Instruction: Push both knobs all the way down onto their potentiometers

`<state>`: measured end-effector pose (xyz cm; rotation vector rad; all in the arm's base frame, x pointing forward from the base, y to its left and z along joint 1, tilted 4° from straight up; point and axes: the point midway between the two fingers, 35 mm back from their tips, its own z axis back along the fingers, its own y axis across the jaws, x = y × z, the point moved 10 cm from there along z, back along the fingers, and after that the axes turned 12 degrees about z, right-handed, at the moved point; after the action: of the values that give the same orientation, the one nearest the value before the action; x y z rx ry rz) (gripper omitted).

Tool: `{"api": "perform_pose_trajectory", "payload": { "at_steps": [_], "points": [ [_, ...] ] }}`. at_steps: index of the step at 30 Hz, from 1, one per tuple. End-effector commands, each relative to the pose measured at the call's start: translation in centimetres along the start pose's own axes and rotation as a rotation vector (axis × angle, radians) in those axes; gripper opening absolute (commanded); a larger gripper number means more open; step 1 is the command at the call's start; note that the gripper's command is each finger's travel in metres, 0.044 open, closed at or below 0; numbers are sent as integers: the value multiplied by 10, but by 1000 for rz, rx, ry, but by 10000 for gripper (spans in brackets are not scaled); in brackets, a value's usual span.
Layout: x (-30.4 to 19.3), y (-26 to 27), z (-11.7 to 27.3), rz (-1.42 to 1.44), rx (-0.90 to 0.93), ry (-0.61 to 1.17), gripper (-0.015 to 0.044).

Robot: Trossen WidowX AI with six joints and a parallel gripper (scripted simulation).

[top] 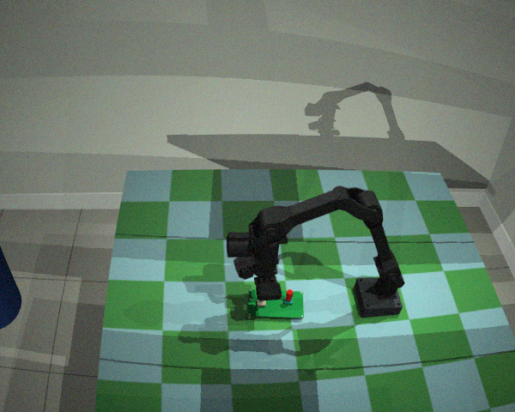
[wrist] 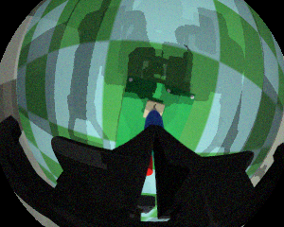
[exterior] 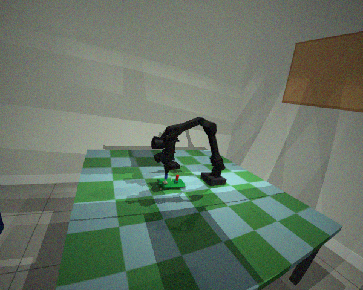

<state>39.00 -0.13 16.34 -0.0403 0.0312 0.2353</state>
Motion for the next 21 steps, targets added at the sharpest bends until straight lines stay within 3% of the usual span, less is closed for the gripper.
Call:
{"api": "perform_pose_trajectory", "payload": {
  "at_steps": [1, 21],
  "points": [
    [0, 0, -2, -1, 3, 1, 0],
    [0, 0, -6, -1, 3, 1, 0]
  ]
}}
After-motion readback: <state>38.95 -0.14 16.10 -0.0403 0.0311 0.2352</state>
